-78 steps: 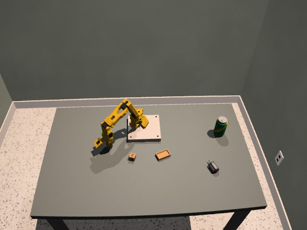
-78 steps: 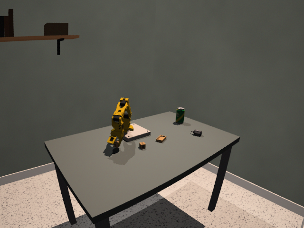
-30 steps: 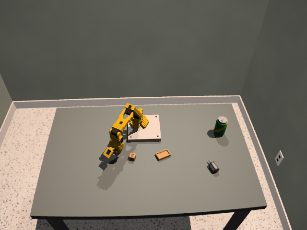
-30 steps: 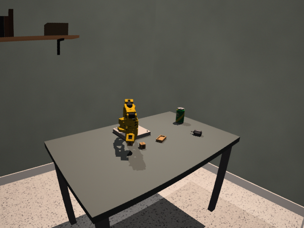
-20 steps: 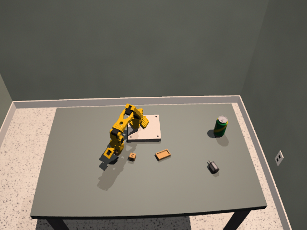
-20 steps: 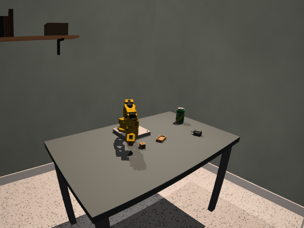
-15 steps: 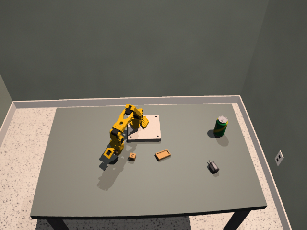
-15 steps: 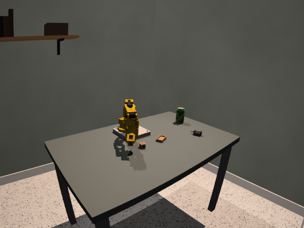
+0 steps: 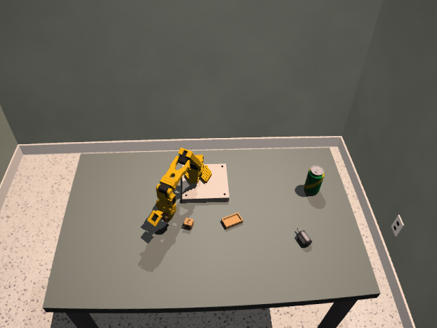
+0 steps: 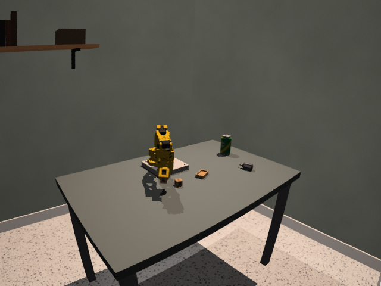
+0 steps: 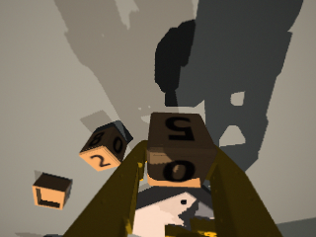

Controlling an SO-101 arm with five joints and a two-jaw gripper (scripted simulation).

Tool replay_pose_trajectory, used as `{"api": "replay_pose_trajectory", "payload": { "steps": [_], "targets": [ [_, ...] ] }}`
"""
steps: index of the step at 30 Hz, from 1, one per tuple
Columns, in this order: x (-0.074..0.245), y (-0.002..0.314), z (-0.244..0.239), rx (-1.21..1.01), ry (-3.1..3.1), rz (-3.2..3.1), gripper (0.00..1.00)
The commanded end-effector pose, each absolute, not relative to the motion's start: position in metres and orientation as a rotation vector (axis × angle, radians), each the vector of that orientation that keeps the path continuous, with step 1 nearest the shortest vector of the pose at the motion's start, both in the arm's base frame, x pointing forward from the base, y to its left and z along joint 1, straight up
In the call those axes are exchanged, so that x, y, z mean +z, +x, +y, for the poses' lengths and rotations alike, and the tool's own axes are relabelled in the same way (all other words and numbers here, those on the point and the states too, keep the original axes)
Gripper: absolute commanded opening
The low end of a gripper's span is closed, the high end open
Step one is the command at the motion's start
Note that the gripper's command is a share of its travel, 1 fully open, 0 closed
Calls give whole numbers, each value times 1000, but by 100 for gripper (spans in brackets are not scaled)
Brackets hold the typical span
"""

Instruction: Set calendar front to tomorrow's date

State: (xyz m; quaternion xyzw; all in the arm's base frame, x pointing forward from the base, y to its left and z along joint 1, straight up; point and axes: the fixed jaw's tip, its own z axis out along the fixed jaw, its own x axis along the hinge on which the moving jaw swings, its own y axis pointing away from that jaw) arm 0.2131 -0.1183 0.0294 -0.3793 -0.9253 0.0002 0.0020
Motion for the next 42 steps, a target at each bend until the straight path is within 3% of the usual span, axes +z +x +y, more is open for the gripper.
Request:
{"api": "replay_pose_trajectory", "payload": {
  "steps": [1, 42],
  "targets": [
    [29, 214, -116, -3, -1183, -2895, 0],
    [17, 214, -116, -3, -1183, -2895, 0]
  ]
}}
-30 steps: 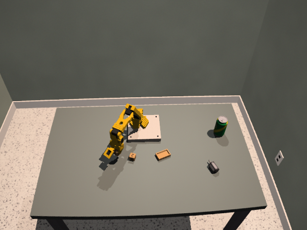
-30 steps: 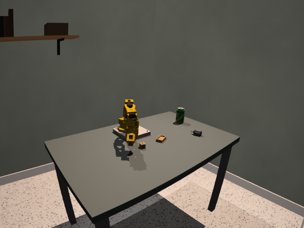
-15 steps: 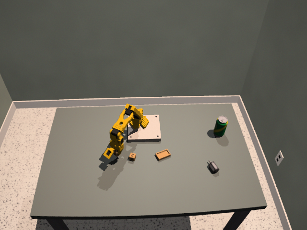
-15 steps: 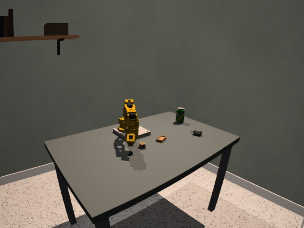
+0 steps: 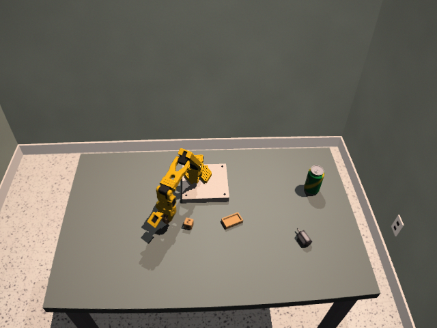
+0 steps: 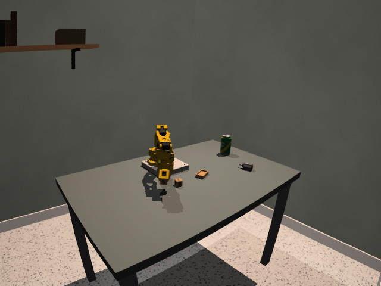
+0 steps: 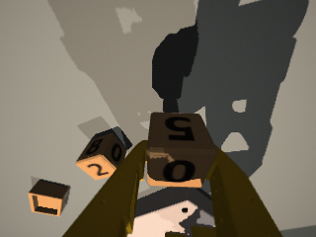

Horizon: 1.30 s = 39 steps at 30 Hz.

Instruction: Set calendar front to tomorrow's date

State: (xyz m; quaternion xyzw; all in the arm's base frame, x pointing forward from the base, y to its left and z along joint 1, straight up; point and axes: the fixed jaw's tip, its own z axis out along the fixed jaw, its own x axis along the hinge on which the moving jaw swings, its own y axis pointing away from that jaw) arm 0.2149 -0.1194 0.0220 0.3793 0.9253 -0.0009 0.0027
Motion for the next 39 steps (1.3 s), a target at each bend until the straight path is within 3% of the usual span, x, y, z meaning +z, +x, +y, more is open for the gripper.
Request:
{"api": "replay_pose_trajectory", "payload": {
  "steps": [1, 39],
  "targets": [
    [17, 214, -116, 3, 1193, 2921, 0],
    [3, 214, -116, 3, 1193, 2921, 0]
  ]
}}
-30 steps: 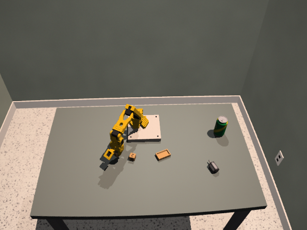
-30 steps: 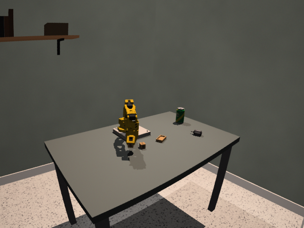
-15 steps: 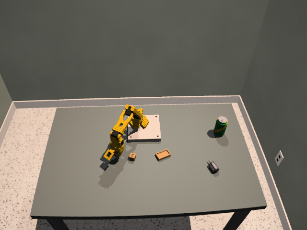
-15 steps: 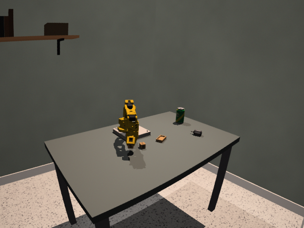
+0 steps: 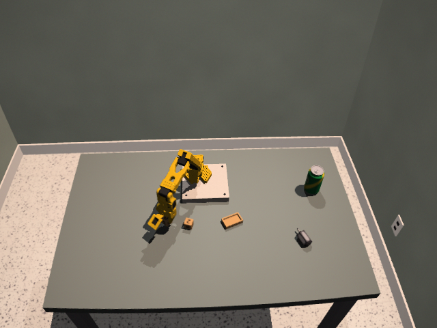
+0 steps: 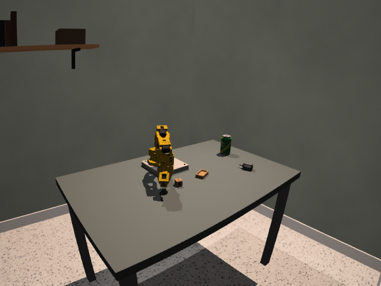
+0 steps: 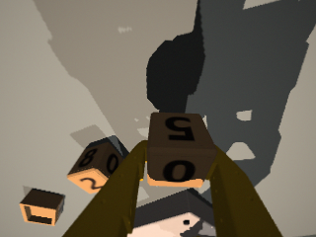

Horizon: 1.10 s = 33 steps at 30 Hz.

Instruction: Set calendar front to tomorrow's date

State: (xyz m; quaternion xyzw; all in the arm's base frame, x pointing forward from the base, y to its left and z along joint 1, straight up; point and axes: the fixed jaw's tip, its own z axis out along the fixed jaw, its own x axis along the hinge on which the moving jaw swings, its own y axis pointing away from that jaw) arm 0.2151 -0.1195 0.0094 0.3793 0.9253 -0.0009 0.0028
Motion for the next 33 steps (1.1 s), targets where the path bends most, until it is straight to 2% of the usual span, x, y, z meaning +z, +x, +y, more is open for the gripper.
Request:
{"api": "replay_pose_trajectory", "payload": {
  "steps": [1, 33],
  "targets": [
    [3, 214, -116, 3, 1193, 2921, 0],
    [-8, 214, -116, 3, 1193, 2921, 0]
  ]
}}
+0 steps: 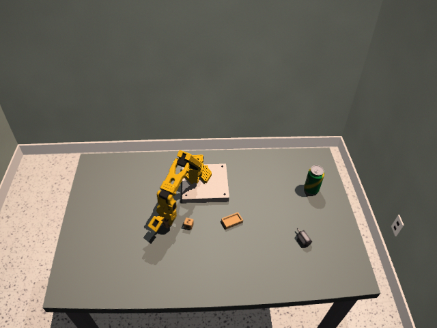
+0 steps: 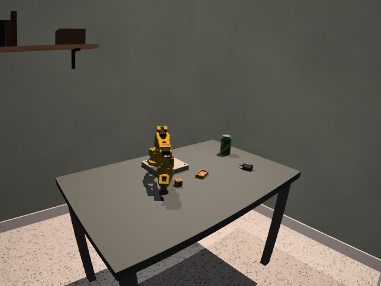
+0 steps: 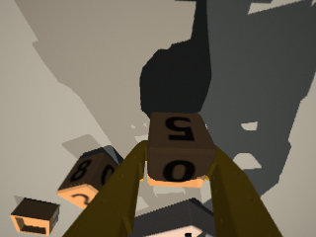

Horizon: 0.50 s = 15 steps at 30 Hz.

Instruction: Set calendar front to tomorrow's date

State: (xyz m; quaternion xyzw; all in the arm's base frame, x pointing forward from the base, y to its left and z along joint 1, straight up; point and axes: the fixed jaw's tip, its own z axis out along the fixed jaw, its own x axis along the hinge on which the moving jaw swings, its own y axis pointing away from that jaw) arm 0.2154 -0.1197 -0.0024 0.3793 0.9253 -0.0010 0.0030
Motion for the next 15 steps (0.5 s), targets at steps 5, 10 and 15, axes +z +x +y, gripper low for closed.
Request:
{"api": "replay_pose_trajectory", "payload": {
  "steps": [5, 10, 15],
  "targets": [
    [-11, 214, -116, 3, 1193, 2921, 0],
    [-13, 213, -116, 3, 1193, 2921, 0],
    [-13, 213, -116, 3, 1193, 2921, 0]
  ]
}}
